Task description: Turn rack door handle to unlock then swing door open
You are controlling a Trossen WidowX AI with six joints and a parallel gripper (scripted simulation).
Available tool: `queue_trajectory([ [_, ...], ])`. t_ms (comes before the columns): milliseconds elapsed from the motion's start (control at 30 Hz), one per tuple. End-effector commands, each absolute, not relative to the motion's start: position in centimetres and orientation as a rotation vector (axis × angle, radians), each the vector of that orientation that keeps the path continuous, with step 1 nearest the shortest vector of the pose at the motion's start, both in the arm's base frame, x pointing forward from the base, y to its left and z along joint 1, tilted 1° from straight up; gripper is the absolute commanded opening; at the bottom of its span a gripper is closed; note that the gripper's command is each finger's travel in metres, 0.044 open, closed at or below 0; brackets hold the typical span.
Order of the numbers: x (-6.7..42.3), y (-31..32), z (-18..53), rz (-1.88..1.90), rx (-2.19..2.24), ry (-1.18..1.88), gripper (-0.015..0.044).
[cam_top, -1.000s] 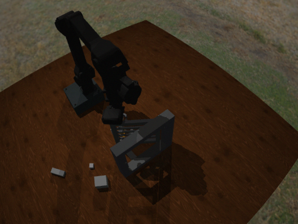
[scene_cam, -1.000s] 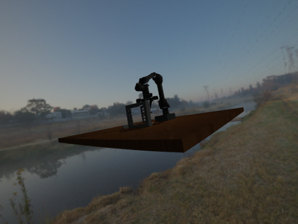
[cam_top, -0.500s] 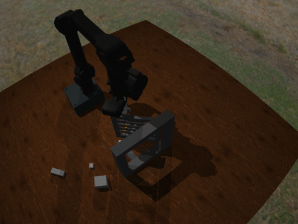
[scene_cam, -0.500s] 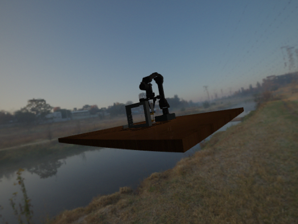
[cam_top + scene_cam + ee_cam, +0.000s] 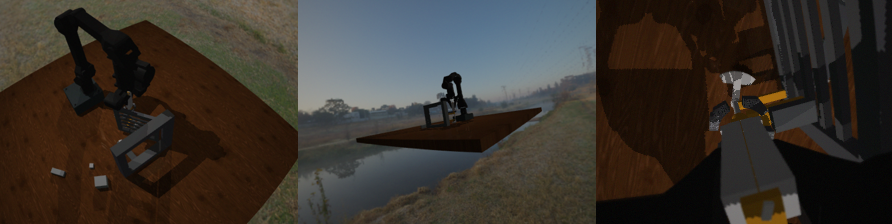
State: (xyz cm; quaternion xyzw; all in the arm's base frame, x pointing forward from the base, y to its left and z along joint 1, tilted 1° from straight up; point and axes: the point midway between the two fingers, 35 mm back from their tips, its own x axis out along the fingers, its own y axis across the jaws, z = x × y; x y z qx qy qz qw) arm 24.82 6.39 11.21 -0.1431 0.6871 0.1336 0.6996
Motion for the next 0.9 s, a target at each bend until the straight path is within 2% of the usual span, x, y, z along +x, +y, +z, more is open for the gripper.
queue_trajectory([
  [0, 24.9, 6.8, 11.2, 0.234, -0.264, 1.532, 0.0022],
  [867, 25.0, 12.0, 11.2, -0.041, 0.027, 1.544, 0.0022],
])
